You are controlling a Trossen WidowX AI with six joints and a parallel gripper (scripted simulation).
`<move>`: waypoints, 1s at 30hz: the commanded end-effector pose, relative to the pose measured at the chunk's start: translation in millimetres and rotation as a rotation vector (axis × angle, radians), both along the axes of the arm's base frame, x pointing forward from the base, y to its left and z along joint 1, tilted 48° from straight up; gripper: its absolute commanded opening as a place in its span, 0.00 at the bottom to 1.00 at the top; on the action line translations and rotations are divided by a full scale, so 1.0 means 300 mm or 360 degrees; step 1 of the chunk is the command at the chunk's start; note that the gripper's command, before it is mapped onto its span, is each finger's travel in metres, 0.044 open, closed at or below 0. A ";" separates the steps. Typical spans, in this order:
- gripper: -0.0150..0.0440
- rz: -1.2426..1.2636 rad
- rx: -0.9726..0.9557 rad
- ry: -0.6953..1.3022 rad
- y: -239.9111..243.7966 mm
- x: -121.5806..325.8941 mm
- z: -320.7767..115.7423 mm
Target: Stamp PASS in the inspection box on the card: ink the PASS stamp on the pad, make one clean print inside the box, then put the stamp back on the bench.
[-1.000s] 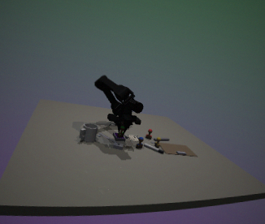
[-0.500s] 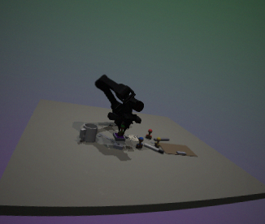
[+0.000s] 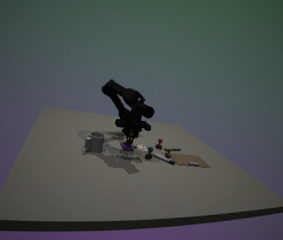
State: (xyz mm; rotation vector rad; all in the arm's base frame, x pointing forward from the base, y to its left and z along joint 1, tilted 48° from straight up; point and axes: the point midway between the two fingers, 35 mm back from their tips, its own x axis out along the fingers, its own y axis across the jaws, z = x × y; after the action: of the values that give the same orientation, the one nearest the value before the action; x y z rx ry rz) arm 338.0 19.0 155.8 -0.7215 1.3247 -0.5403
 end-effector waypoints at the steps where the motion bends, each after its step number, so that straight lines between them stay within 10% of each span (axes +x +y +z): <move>1: 0.25 -0.0001 0.0010 -0.0009 0.010 0.001 0.008; 30: 0.25 -0.0001 0.0010 0.0001 0.029 -0.296 -0.072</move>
State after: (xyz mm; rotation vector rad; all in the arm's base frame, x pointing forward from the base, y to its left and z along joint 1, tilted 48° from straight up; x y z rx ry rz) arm 262.0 28.1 138.7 -0.7193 1.3259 -0.5369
